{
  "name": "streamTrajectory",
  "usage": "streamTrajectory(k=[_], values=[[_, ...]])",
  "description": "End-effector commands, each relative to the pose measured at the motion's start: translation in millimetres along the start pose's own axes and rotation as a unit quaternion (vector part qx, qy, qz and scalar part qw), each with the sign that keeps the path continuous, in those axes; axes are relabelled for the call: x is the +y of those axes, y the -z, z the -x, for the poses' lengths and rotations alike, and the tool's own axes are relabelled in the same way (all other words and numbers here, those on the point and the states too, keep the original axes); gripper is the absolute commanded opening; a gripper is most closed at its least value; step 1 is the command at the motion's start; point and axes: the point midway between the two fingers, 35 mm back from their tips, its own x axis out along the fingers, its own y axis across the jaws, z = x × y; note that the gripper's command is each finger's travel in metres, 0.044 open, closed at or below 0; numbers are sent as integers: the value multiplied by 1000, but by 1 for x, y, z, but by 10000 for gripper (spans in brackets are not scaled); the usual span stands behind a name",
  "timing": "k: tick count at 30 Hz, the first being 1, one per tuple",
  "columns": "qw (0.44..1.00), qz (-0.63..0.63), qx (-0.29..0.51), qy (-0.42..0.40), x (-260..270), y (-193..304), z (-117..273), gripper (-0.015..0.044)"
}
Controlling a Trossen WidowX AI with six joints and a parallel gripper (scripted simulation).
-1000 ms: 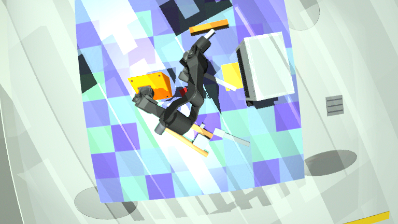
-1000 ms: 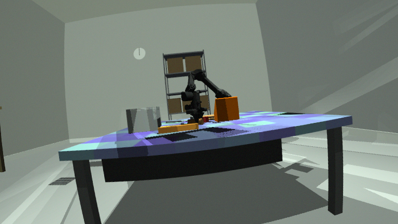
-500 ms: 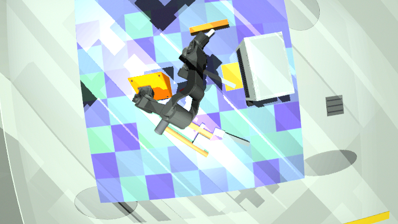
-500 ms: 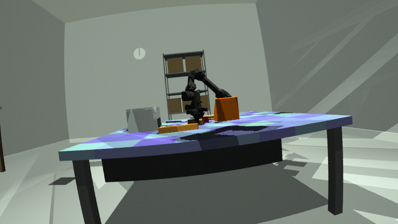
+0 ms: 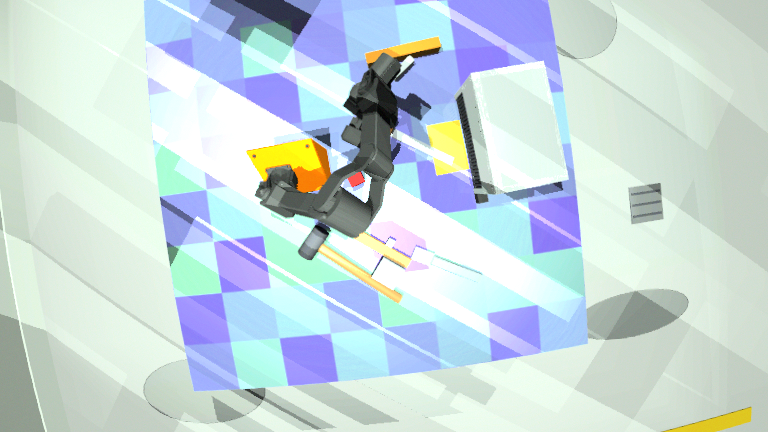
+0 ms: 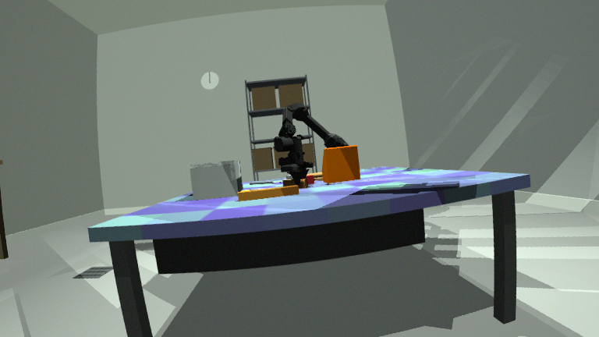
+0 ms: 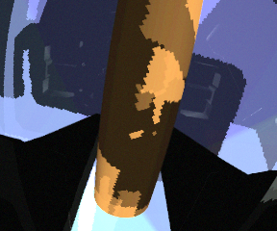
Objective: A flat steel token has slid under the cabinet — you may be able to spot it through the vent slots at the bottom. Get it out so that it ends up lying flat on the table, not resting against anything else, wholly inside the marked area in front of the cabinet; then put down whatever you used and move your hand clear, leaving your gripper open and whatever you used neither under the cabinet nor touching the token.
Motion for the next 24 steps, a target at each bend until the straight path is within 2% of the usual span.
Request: streamTrajectory(k=[1, 24], values=[[1000, 2, 0, -5, 6, 3, 3, 0], [1000, 2, 0, -6, 26, 20, 4, 0]])
